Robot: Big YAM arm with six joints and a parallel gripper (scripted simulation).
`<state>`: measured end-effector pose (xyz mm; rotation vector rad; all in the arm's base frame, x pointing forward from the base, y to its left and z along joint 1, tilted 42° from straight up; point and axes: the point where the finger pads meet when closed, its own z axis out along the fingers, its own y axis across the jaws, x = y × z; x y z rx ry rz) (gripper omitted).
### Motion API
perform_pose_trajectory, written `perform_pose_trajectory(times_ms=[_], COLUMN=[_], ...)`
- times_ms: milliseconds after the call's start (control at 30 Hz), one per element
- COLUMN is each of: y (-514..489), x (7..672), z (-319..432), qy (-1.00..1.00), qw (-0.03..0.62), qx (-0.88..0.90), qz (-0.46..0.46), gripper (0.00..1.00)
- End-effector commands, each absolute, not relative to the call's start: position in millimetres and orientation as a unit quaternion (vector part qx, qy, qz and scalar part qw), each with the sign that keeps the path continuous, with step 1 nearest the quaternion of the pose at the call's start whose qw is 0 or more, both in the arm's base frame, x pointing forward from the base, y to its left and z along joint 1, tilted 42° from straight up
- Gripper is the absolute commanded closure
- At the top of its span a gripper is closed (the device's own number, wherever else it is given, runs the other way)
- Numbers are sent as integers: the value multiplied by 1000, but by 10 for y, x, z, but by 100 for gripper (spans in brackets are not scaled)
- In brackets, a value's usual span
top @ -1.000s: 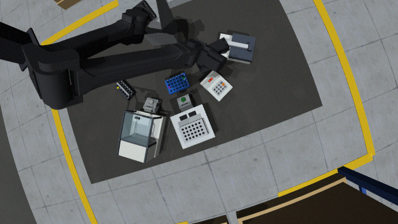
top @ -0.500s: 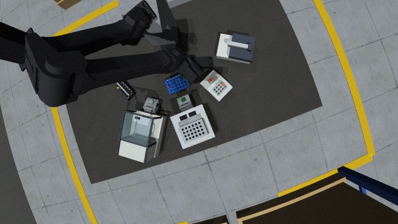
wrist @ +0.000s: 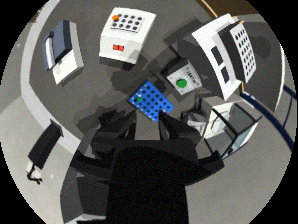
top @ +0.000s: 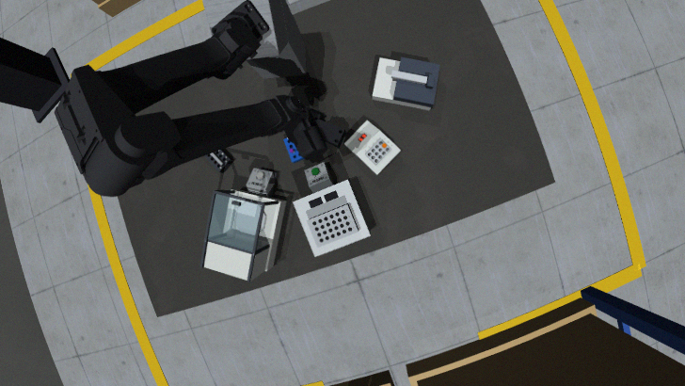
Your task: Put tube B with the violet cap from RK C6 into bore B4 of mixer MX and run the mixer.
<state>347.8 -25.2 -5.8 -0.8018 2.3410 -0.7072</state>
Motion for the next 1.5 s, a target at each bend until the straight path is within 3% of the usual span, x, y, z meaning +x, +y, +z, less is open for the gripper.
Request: perform_pose_trajectory(times_ms=[0,700,1467], y=[-408,-1486,-1523], x=[3423,3584,3665], z=[-161,-458,-558], qy=[896,931,931], qw=[290,330,329], qx=[-231,63,69], qz=[-243,-141,-139], gripper=[64,64,64])
